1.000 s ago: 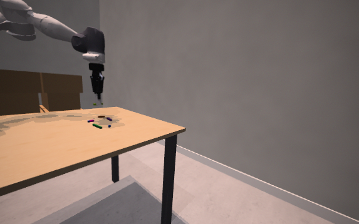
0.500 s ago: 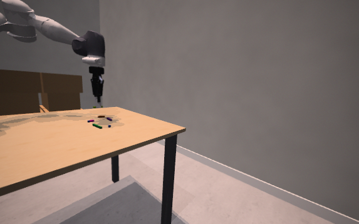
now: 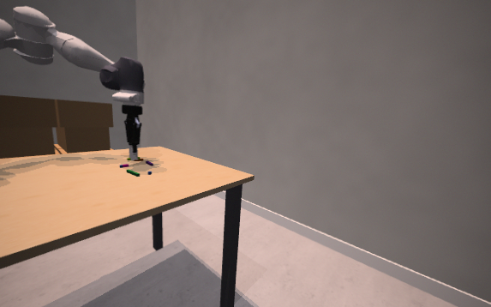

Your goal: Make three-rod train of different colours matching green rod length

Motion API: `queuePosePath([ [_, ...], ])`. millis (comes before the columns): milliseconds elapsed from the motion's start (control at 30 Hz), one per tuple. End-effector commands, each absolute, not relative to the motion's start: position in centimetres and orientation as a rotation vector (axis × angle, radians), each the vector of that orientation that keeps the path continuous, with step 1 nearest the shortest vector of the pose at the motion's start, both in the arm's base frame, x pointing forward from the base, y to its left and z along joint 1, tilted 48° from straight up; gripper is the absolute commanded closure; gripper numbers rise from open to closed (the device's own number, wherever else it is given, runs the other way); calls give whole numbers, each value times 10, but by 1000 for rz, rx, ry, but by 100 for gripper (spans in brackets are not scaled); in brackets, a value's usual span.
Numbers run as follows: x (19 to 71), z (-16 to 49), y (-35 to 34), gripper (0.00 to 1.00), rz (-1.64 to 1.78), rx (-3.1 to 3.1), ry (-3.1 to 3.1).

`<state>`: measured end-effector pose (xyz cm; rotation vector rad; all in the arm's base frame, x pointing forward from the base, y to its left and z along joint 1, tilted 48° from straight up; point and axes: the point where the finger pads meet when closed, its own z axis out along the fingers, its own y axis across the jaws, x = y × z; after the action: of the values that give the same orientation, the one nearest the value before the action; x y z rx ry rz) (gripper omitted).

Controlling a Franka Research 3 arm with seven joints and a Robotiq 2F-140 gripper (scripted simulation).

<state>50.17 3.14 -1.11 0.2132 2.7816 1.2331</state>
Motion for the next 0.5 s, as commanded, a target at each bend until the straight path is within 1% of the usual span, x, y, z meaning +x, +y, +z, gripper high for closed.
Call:
queuePosePath([
  [0,507,-19,36,97,1214,204,2773],
  [467,508,-23,40,97,1214,204,2773],
])
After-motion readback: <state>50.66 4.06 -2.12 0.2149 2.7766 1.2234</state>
